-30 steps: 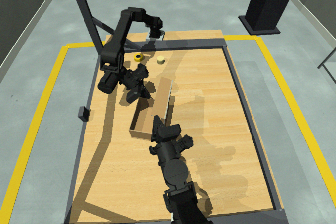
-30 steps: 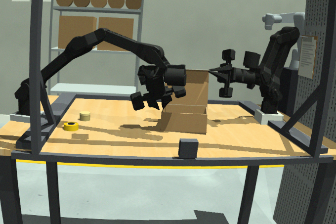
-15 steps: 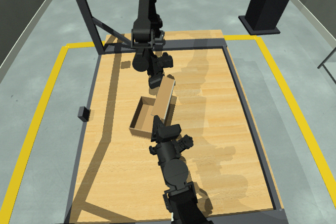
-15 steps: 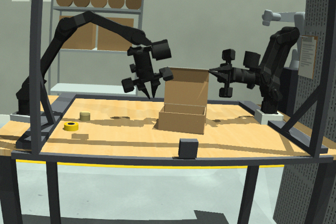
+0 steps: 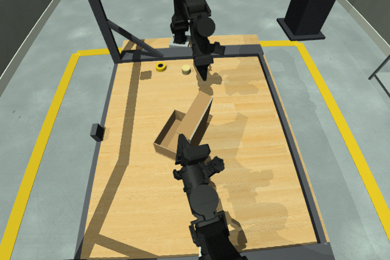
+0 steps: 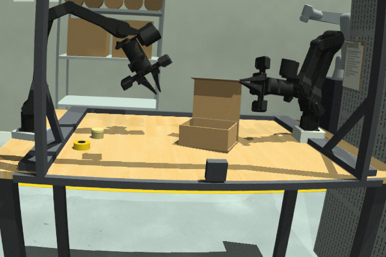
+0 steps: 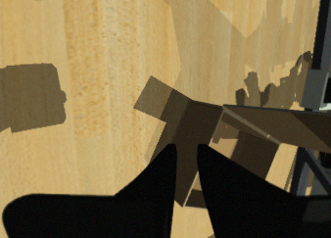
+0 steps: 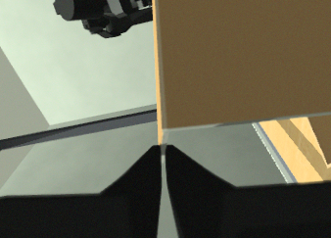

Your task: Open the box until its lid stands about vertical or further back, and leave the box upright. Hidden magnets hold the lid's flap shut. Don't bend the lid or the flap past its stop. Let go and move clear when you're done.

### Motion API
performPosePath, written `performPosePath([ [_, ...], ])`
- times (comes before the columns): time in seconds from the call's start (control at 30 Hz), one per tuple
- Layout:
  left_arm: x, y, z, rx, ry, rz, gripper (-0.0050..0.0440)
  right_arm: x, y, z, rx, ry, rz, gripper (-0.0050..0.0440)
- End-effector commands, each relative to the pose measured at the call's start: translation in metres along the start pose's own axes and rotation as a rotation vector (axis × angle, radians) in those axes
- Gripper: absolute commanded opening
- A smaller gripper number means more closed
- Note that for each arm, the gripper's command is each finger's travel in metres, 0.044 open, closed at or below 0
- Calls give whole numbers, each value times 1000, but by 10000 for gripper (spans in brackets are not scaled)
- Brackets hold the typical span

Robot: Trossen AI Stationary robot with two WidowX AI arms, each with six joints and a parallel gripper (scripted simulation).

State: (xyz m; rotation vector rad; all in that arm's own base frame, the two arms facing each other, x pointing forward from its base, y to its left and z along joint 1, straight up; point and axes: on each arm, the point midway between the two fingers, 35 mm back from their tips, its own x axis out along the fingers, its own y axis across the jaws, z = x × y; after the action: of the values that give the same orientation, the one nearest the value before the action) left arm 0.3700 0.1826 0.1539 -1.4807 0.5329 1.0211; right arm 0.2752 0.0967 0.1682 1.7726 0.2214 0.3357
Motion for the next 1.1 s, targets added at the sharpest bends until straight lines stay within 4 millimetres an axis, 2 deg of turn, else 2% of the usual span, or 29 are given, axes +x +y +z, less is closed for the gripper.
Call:
performPosePath([
  [0.0,-27,7,13,36,61,-154,60,1,5,-1,0,4,17,9],
  [0.6,-26,4,13,34,60,-153,60,1,5,-1,0,4,17,9],
  [0.7,-26,4,13,34,60,-153,0,1,5,-1,0,4,17,9],
  [1.0,-26,4,13,34,60,-153,0,1,5,-1,0,4,17,9],
  [1.07,-26,4,13,34,60,-153,0,1,5,-1,0,4,17,57],
])
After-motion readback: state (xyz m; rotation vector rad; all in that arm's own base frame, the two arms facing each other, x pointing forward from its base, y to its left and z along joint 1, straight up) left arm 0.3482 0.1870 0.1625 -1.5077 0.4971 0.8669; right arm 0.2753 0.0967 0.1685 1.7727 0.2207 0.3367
